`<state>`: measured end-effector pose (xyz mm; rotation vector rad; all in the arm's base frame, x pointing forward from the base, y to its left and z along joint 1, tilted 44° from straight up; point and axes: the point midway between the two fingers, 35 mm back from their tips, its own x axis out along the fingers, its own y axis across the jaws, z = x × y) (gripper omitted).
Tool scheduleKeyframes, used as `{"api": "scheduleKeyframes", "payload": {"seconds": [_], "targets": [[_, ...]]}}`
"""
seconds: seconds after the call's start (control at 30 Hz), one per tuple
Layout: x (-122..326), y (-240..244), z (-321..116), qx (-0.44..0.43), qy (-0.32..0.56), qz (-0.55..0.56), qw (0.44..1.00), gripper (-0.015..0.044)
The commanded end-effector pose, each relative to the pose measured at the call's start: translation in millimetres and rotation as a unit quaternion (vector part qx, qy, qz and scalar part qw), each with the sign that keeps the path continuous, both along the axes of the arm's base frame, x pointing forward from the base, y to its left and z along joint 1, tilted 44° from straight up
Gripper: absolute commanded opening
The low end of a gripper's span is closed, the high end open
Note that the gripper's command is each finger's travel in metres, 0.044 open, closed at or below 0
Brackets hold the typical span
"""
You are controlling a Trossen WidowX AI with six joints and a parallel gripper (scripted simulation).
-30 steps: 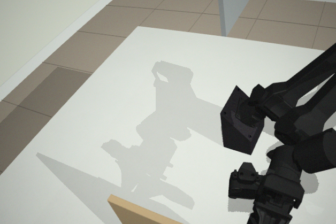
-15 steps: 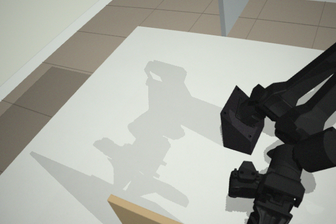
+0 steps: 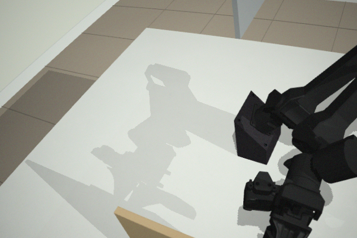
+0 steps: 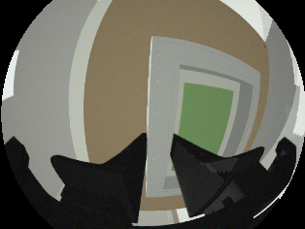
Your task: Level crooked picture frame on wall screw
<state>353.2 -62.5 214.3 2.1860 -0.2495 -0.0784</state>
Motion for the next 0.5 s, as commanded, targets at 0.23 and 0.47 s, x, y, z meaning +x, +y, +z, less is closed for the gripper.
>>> {"api": "scheduleKeyframes", "payload": {"seconds": [0.23,0.47], "targets": [[-0.2,-2.5,0.6,-0.001,-0.004,-0.005,1.000,0.0000],[-0.3,-2.8,0.0,-0.001,-0.004,-0.005,1.000,0.0000]]}}
